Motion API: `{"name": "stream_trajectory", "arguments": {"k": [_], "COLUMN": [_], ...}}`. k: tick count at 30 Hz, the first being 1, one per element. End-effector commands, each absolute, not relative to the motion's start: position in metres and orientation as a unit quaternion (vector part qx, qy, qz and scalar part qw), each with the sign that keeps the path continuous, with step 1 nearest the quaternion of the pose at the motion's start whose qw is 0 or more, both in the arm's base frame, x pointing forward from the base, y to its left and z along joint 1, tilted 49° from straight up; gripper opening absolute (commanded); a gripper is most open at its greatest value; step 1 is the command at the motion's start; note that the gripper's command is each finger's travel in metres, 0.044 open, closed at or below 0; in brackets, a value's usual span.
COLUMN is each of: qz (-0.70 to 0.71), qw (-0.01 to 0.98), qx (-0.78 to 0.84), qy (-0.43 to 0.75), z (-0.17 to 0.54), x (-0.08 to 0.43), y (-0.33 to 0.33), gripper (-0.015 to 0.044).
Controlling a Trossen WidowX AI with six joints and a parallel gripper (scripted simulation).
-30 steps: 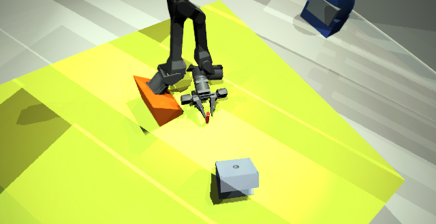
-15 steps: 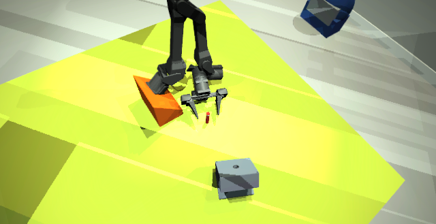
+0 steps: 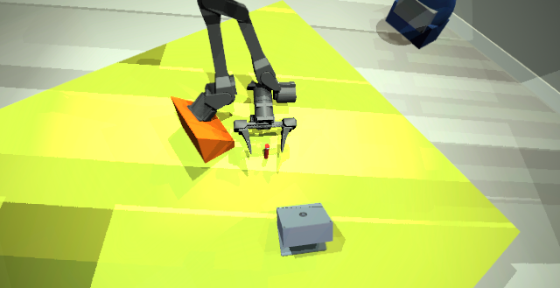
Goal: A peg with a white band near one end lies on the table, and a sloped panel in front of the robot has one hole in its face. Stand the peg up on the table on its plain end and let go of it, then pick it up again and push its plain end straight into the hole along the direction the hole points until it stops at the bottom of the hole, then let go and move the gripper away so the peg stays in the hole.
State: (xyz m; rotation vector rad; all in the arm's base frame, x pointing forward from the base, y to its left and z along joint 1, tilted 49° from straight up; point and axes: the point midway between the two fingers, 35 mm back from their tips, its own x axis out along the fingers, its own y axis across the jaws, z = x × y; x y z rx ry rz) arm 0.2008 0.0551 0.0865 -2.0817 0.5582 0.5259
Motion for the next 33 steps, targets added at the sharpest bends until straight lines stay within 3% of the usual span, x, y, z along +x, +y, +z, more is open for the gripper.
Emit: {"name": "stream_trajectory", "arguments": {"k": [1,24,33], "qz": [0.229,0.165,0.253], "qw": [0.454,0.436,0.439], "qx": [-0.829,-0.867,-0.844], "qy": [0.234,0.178,0.175], "z": [0.097,0.184,0.169], "x": [0.205,0.167,0.174], "y": [0.039,-0.035,-0.028], "gripper": [0.0440,0.0440,0.0440]}}
